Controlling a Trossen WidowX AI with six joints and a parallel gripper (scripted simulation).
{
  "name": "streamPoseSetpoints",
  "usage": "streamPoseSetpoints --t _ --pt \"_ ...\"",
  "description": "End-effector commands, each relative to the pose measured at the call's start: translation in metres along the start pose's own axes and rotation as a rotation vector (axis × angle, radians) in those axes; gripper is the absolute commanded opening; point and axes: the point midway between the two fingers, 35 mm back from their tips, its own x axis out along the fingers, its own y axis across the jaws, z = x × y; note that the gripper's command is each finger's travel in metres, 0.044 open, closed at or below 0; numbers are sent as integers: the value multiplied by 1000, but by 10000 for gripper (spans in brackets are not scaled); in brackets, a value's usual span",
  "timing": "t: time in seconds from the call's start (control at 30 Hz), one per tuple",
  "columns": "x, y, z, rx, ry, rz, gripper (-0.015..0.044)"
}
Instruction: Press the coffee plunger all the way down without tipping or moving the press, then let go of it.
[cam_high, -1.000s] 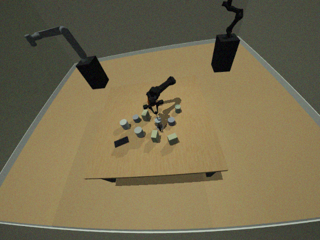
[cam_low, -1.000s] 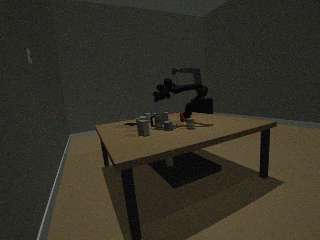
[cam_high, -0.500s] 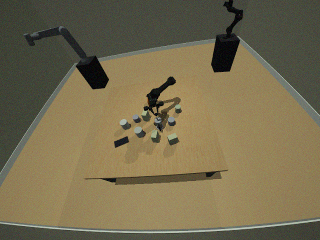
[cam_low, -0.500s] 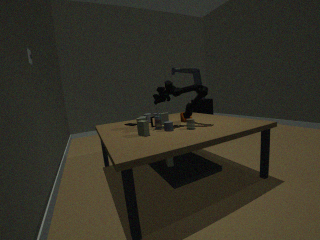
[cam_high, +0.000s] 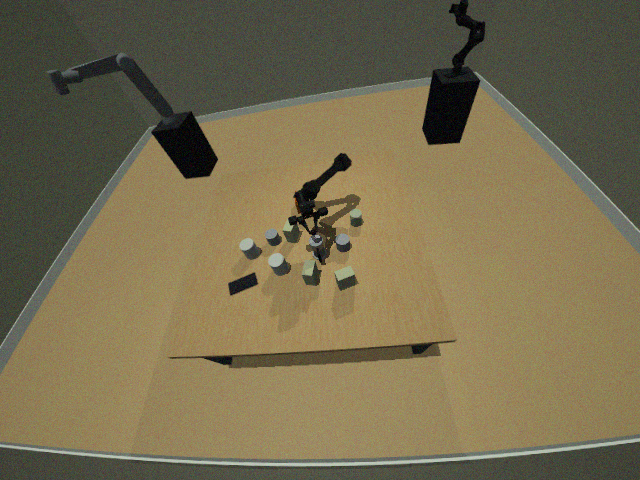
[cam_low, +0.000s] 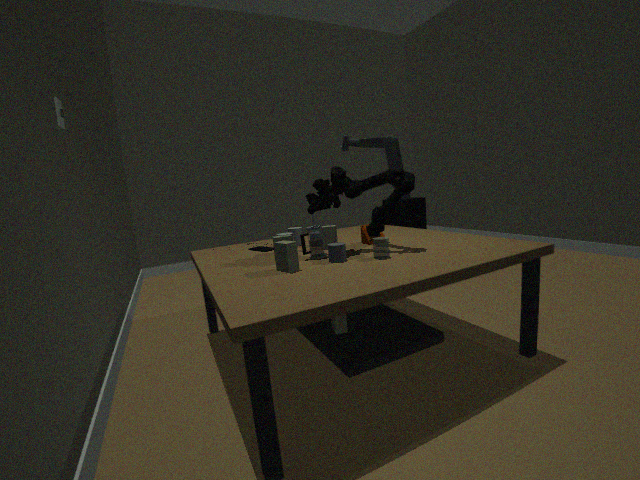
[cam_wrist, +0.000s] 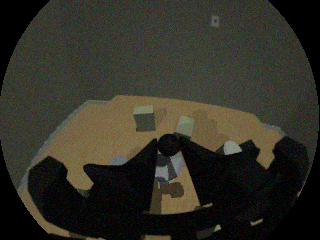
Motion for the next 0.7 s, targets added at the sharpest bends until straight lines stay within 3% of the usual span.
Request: streamPoseSetpoints --t 0.0,0.67 --pt "10 0 -21 35 40 12 113" --pt "24 1 -36 37 34 18 113"
